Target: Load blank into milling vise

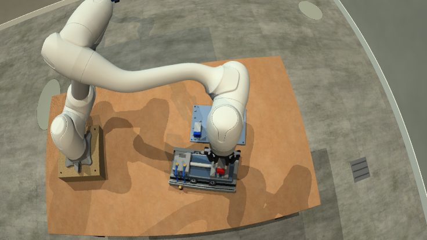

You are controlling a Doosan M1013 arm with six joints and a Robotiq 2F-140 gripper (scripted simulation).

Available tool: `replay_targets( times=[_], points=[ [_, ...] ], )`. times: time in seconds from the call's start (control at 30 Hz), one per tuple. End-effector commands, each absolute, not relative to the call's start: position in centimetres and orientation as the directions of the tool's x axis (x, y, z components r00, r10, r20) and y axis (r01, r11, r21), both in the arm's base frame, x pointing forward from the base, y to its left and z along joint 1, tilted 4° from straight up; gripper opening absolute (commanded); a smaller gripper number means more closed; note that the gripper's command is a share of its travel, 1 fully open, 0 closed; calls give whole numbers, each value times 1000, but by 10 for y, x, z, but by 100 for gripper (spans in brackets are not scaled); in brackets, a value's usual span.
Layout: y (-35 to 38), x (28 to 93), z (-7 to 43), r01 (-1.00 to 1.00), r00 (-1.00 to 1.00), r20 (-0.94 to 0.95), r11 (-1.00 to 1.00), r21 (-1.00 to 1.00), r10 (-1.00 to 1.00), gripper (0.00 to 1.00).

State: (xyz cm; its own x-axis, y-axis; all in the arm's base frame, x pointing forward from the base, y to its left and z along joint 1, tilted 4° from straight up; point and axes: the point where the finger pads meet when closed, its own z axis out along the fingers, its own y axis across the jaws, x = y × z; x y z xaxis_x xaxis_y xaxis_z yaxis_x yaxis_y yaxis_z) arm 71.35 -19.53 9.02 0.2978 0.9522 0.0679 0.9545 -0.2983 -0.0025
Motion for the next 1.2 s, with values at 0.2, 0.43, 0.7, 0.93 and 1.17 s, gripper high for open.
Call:
replay_targets(
  times=[0.2,0.43,0.7,0.93,1.17],
  points=[
    [-192,713,91,954,298,68,-298,-2,952,0],
    [-191,713,91,954,298,68,-298,-2,952,0],
    [-190,713,91,954,298,68,-298,-2,952,0],
    [-189,713,91,954,298,68,-298,-2,952,0],
    [-188,713,91,954,298,68,-298,-2,952,0]
  ],
)
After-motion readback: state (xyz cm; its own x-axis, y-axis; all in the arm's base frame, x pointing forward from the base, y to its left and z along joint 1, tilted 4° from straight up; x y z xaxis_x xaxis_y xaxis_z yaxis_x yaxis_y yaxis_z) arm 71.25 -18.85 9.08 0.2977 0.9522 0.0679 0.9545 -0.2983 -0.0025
